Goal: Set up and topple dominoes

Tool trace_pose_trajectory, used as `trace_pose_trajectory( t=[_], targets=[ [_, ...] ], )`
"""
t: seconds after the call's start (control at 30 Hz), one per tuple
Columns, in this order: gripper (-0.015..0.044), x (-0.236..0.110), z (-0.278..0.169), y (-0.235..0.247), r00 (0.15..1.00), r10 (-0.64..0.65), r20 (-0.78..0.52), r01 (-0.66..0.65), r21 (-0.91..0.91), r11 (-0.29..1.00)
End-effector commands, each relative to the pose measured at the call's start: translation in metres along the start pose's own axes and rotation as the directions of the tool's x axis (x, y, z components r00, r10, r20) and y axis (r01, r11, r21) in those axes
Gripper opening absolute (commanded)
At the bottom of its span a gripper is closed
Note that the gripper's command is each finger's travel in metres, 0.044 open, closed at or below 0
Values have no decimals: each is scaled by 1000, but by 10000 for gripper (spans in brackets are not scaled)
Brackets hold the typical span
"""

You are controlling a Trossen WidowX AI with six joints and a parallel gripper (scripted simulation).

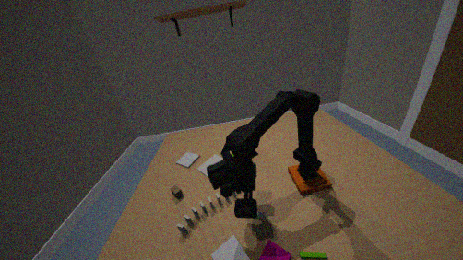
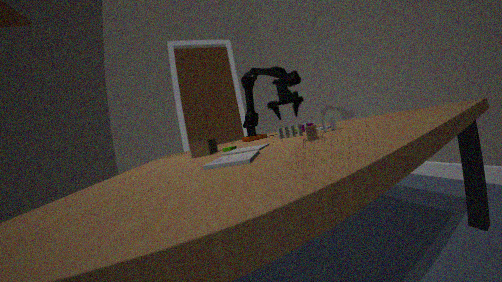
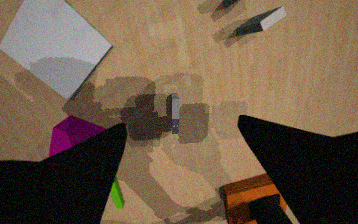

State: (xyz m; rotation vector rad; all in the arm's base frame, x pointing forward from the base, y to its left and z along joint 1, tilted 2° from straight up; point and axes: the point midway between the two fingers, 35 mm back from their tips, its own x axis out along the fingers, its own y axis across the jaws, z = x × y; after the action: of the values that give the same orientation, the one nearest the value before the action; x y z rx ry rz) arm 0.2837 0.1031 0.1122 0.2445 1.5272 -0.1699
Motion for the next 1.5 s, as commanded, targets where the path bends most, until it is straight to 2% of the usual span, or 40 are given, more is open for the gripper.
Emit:
trace_pose_trajectory(
  t=[0.0,0.13,0.37,1.07,1.47],
  targets=[
    [440,3,-5,2,1000,1,14,-2,47,999],
    [440,9,-4,3,1000,1,14,-2,47,999],
    [440,66,-4,2,1000,1,13,-2,47,999],
    [440,83,-6,1,1000,1,13,-2,47,999],
    [125,83,-6,1,1000,1,13,-2,47,999]
  ],
)
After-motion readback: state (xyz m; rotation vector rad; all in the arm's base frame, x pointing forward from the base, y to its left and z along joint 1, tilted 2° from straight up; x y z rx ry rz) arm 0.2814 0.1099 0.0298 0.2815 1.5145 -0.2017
